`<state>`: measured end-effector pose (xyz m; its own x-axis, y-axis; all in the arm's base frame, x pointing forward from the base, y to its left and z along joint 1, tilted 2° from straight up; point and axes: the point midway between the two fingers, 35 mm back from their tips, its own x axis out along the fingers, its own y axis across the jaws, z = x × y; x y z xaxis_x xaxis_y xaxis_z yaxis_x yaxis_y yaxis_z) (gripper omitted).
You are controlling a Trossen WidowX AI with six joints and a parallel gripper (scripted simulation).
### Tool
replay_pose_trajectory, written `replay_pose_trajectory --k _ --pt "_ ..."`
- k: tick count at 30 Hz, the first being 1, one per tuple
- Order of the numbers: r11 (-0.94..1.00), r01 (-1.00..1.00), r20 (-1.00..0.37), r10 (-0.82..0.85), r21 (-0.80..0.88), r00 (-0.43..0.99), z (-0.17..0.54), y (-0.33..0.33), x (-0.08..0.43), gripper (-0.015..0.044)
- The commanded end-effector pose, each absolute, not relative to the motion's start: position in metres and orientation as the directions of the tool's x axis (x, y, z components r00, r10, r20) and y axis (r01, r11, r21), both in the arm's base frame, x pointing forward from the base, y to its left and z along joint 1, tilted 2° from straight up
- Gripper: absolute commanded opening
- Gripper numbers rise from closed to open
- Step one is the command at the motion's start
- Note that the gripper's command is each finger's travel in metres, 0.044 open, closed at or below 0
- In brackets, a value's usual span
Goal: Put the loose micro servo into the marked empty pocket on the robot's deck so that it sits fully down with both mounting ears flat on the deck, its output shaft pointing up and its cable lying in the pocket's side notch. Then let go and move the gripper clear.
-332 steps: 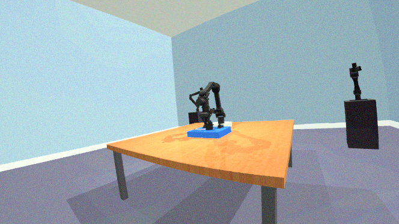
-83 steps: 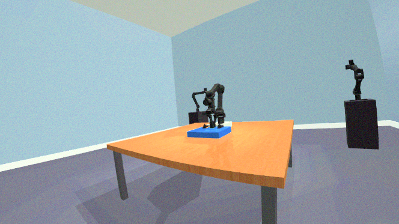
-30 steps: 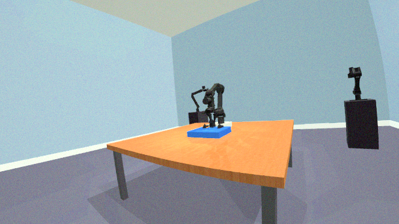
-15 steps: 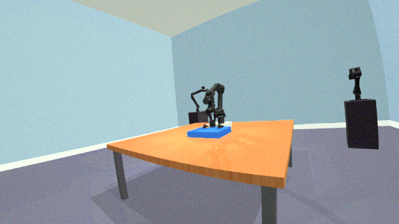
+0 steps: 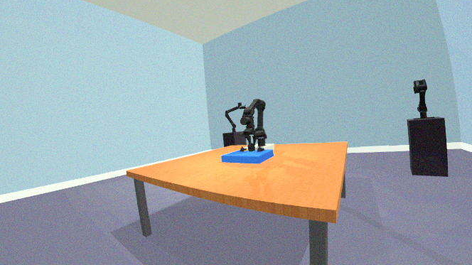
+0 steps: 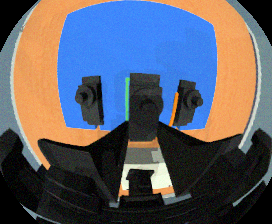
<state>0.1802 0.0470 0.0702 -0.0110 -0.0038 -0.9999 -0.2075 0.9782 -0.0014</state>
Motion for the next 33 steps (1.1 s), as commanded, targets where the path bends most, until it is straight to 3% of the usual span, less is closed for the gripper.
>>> replay_pose_trajectory --k 1,33 --pt "0.979 -0.205 -1.000 -0.005 -0.003 -0.011 0.066 0.047 0.180 0.0000" --pt "0.979 -0.205 -1.000 -0.005 -0.003 -0.011 0.037 0.047 0.180 0.0000"
